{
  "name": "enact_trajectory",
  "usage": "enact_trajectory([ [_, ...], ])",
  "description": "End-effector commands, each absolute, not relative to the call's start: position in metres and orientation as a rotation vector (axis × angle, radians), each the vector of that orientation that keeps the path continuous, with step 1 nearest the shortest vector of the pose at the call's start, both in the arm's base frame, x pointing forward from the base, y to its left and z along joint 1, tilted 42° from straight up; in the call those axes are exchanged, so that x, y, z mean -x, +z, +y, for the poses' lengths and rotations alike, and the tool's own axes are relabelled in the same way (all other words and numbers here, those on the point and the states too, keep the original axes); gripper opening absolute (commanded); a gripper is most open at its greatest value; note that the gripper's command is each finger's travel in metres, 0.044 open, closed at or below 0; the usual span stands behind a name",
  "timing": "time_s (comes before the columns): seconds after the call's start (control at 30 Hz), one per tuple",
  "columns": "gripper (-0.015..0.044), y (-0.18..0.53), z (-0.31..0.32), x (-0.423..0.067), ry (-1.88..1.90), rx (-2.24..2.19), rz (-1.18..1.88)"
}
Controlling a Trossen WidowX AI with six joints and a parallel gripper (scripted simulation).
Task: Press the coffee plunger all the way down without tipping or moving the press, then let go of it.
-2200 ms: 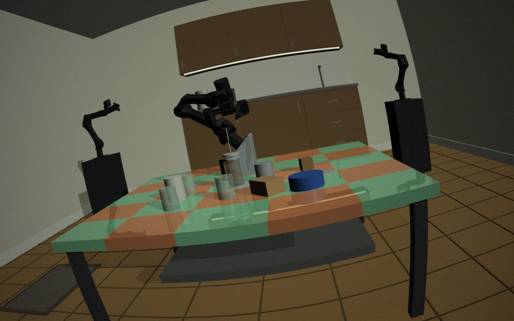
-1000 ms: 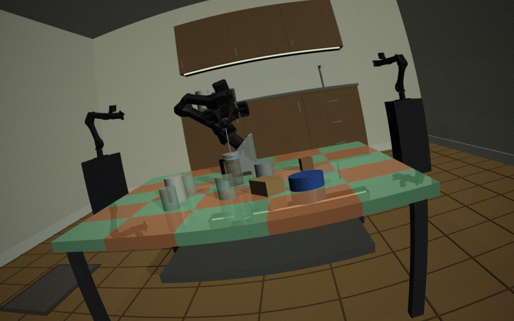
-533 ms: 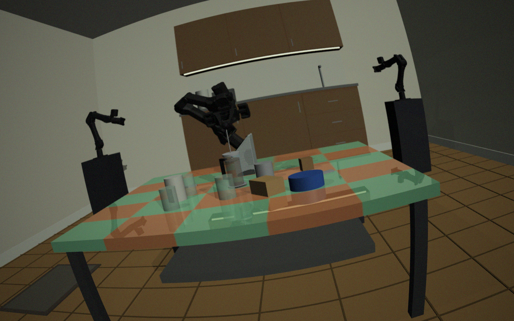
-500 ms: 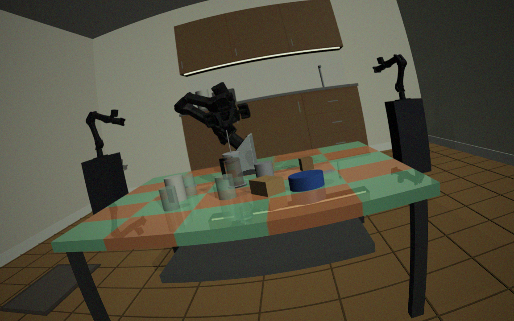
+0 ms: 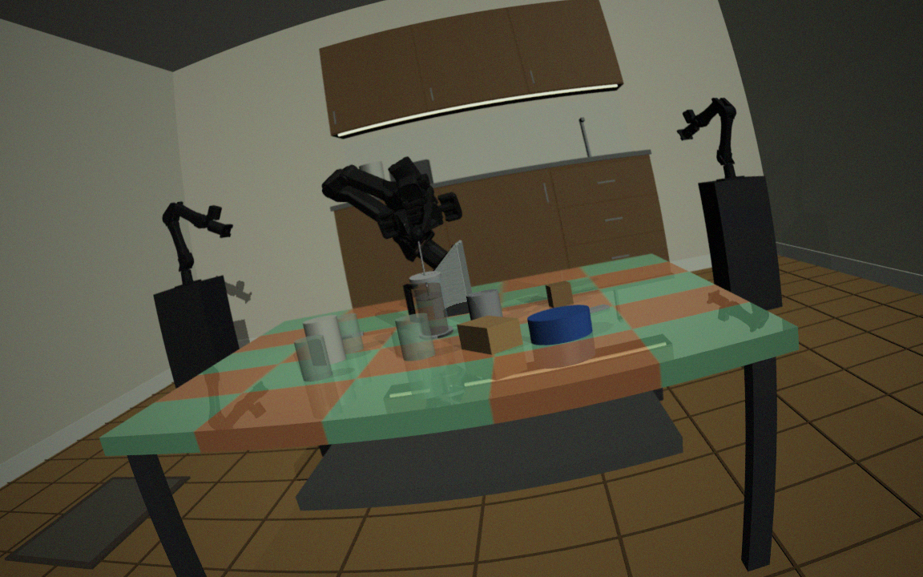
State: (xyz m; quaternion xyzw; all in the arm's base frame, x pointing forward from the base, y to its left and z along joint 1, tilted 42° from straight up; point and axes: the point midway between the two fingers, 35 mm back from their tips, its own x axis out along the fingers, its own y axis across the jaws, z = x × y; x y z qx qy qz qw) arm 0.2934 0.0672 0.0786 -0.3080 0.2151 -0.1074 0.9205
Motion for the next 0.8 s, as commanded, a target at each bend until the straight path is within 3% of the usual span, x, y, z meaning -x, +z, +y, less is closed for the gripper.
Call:
enact_trajectory([
  [0.0, 0.0112, 0.05, 0.047, -0.284, -0.231, 0.687, 0.518],
  [0.77, 0.0112, 0.029, 0.024, -0.3, -0.233, 0.697, 0.504],
])
